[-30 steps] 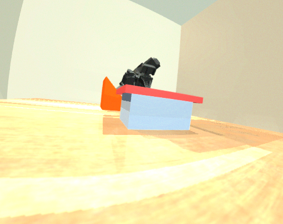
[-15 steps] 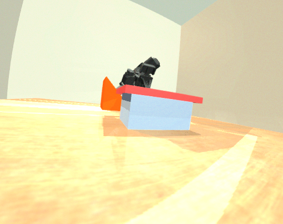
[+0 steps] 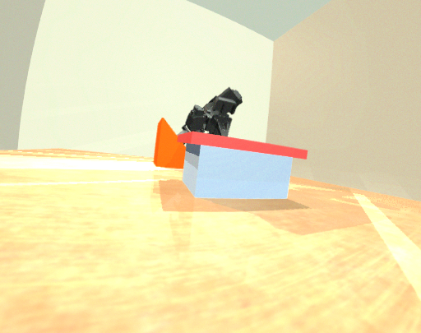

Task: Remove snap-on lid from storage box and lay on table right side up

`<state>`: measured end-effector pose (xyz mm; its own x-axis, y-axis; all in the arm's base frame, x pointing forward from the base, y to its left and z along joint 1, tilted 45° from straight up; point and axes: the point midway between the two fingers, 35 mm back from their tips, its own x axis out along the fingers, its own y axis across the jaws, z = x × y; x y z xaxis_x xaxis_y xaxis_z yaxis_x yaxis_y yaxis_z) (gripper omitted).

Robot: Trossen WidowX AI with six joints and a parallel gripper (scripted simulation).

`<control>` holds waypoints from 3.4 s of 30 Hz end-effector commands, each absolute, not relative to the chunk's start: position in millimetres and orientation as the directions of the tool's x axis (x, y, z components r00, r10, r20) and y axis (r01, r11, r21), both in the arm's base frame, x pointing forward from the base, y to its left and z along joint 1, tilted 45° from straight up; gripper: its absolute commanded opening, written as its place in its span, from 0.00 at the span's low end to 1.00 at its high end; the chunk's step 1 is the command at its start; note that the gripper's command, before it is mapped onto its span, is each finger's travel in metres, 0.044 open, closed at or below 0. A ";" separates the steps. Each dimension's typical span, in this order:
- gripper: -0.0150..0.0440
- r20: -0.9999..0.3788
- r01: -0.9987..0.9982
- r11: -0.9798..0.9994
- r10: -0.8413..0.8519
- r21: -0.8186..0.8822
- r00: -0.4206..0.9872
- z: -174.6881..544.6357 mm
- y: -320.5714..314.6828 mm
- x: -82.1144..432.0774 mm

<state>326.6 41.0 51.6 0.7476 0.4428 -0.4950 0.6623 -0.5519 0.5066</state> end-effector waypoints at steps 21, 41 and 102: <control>0.25 -0.492 0.659 -0.552 0.441 0.511 0.751 56.5 35.7 326.7; 0.25 -0.493 0.659 -0.554 0.440 0.509 0.751 57.2 34.7 327.4; 0.25 -0.492 0.659 -0.554 0.440 0.509 0.751 57.0 34.6 332.3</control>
